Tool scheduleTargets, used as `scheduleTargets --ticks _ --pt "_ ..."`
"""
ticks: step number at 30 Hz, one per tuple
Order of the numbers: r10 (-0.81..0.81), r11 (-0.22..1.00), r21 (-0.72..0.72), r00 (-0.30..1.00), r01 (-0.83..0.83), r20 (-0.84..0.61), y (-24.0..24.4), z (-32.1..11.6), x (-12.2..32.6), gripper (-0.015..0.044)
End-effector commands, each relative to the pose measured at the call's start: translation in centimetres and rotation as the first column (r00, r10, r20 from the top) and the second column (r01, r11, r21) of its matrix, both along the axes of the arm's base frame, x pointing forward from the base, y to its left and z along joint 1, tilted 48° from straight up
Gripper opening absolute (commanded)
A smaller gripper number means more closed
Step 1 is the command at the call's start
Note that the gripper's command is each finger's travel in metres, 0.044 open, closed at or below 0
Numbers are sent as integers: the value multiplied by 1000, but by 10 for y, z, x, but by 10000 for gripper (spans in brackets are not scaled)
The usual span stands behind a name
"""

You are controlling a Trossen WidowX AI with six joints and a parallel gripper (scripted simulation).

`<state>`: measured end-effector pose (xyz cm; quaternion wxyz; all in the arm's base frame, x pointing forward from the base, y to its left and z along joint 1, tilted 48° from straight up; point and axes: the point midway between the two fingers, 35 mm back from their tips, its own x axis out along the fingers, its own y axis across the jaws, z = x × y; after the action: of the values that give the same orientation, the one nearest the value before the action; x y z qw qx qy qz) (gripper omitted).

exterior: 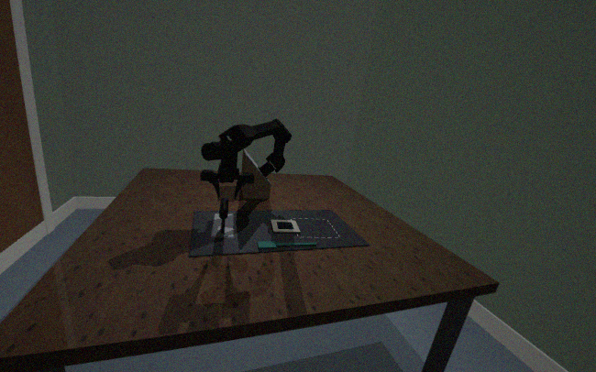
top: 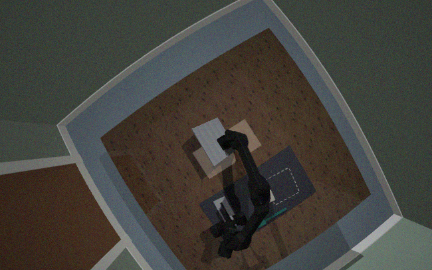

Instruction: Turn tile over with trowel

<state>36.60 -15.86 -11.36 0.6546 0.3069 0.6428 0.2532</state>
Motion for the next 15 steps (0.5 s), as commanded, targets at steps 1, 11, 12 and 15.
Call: scheduleTargets --ticks 1,11,12,15 --pt "0 1000 9 1000 0 7 0 0 0 270" --pt "3 1000 8 1000 -3 6 11 -11 2 270" --pt "3 1000 8 1000 -3 6 12 -12 2 270" --pt "4 1000 8 1000 -4 5 16 -16 3 270"
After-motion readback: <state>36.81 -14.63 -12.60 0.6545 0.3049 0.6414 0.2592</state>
